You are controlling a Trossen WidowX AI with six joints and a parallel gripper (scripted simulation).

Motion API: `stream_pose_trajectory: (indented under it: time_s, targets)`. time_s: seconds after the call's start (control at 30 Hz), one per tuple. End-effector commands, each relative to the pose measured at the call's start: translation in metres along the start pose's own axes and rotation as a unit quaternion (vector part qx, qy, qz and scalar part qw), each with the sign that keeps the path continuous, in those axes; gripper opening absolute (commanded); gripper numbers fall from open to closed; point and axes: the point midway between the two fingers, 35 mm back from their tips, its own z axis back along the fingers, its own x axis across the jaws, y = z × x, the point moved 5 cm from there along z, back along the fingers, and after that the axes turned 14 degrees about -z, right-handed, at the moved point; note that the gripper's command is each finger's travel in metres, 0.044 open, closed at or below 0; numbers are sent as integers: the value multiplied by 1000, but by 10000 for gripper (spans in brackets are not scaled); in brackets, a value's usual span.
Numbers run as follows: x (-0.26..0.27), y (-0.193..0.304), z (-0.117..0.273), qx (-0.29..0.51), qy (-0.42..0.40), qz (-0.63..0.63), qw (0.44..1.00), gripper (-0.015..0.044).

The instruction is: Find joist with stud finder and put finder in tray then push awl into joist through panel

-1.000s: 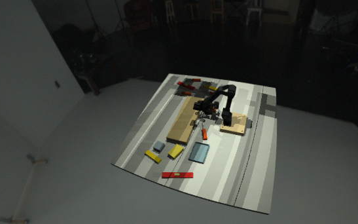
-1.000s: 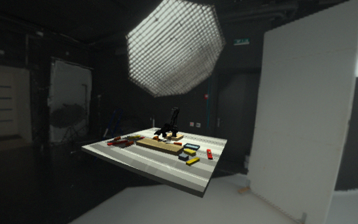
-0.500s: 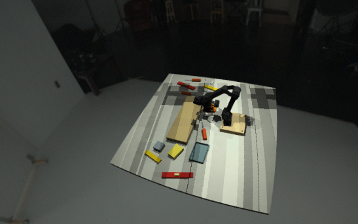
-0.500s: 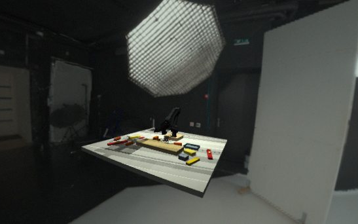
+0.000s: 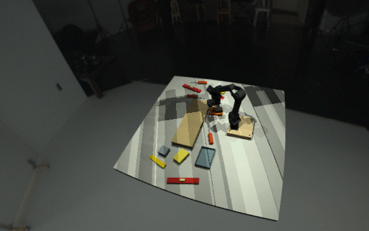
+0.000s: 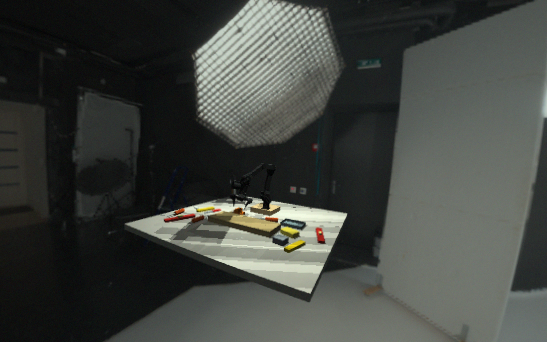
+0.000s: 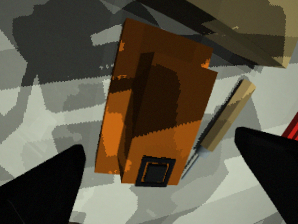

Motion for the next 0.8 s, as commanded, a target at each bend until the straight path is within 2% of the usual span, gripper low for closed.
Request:
stream_pose_trajectory:
  time_s: [0.0,0.77]
  targets:
    - [-22,3,8,-94,-95,-188,973,440]
    - [-20,3,-4,-94,-95,-188,973,440]
